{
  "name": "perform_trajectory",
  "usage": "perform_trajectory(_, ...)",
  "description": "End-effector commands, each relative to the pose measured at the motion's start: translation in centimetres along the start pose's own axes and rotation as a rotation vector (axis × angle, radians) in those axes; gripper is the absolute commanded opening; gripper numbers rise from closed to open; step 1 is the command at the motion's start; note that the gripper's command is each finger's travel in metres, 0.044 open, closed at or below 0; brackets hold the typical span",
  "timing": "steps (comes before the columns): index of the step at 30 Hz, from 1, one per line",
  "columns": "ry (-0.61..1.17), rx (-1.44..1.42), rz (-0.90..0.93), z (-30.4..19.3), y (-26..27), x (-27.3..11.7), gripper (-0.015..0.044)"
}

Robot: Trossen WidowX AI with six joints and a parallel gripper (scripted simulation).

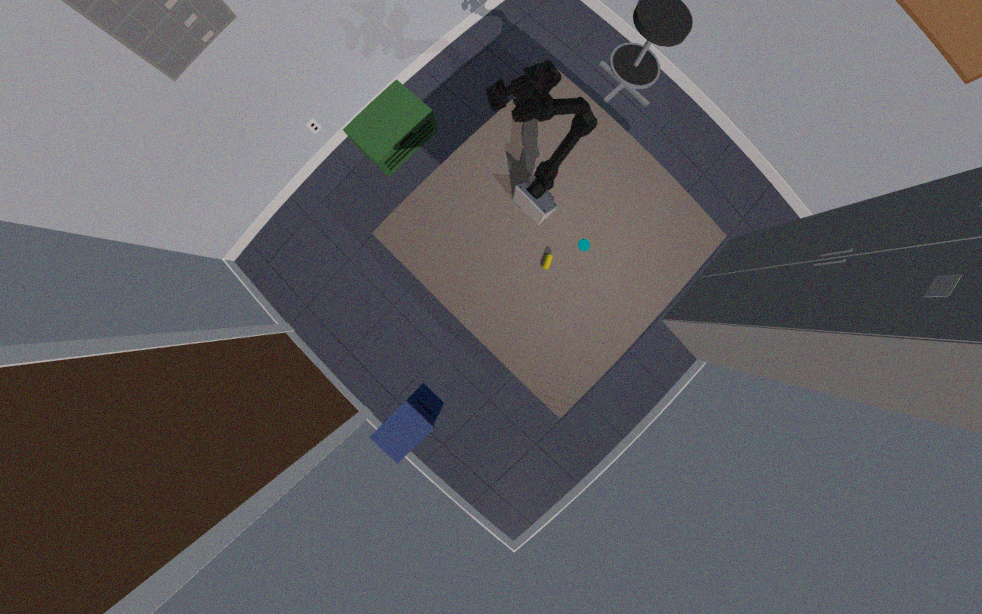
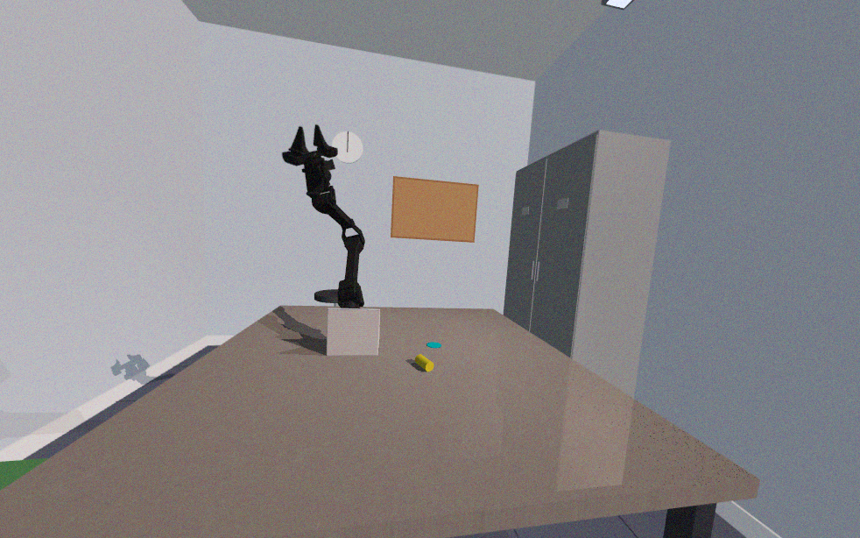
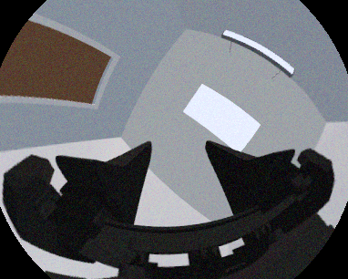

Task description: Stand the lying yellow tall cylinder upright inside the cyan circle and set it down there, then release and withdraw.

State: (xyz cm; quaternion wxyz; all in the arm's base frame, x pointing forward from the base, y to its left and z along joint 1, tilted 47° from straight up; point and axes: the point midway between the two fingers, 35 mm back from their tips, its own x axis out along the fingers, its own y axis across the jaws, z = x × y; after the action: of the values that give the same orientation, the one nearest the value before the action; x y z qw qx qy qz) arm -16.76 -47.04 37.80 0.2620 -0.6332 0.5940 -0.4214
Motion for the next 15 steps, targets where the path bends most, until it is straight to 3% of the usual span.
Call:
perform_trajectory(1,-0.077,0.116,0.047,2.8,1.3,1.0,0.0309)
perform_trajectory(15,-0.340,0.549,0.309,15.3,5.7,2.7,0.0309)
